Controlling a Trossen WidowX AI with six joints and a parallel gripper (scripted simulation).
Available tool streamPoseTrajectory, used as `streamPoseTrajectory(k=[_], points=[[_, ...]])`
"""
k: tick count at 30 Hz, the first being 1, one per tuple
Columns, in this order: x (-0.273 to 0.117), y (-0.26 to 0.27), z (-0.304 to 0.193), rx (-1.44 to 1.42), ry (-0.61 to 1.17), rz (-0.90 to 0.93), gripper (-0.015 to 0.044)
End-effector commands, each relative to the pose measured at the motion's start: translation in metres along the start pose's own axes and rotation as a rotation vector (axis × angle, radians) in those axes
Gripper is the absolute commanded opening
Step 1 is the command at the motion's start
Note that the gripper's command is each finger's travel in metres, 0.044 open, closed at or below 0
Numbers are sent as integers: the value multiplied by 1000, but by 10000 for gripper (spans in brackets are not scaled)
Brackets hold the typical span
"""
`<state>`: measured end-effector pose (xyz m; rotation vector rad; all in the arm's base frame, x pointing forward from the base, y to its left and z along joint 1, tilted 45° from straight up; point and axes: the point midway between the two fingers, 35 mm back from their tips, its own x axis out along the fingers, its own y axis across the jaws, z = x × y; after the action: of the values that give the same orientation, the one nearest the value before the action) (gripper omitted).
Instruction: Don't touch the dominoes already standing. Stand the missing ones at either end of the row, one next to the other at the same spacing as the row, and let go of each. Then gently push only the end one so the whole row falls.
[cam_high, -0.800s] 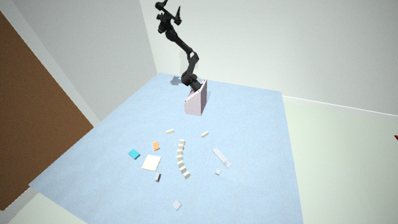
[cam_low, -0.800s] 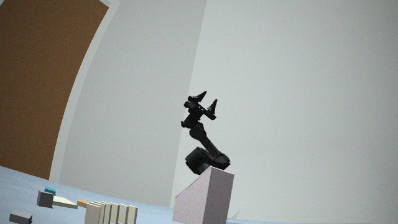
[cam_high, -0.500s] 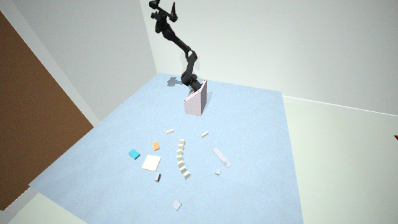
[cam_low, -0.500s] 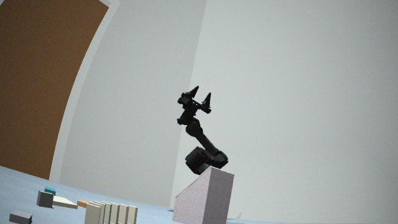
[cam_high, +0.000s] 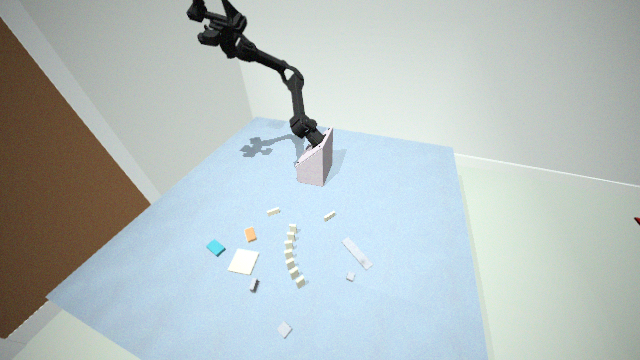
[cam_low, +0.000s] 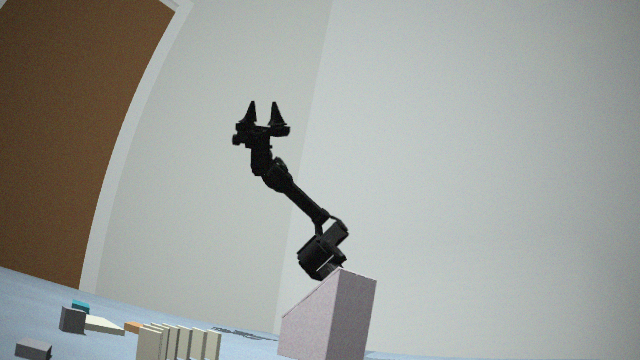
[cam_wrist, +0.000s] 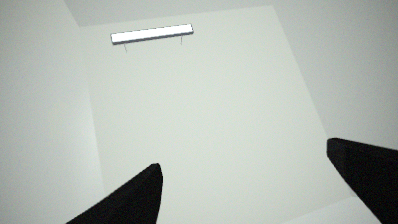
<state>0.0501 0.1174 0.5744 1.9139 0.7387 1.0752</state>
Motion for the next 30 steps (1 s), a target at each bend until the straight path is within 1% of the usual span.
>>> streamPoseTrajectory(k=[1, 5, 9, 16, 23, 26, 30], points=[[16, 1, 60, -8, -150, 19, 440], [27, -4, 130, -40, -335, 12, 440], [29, -18, 201, -81, -528, -34, 440], [10, -61, 314, -173, -857, -213, 440], [-38, -122, 409, -285, -1157, -535, 440], [-66, -151, 440, -332, -1257, -714, 440], [-113, -192, 470, -340, -1380, -966, 440]])
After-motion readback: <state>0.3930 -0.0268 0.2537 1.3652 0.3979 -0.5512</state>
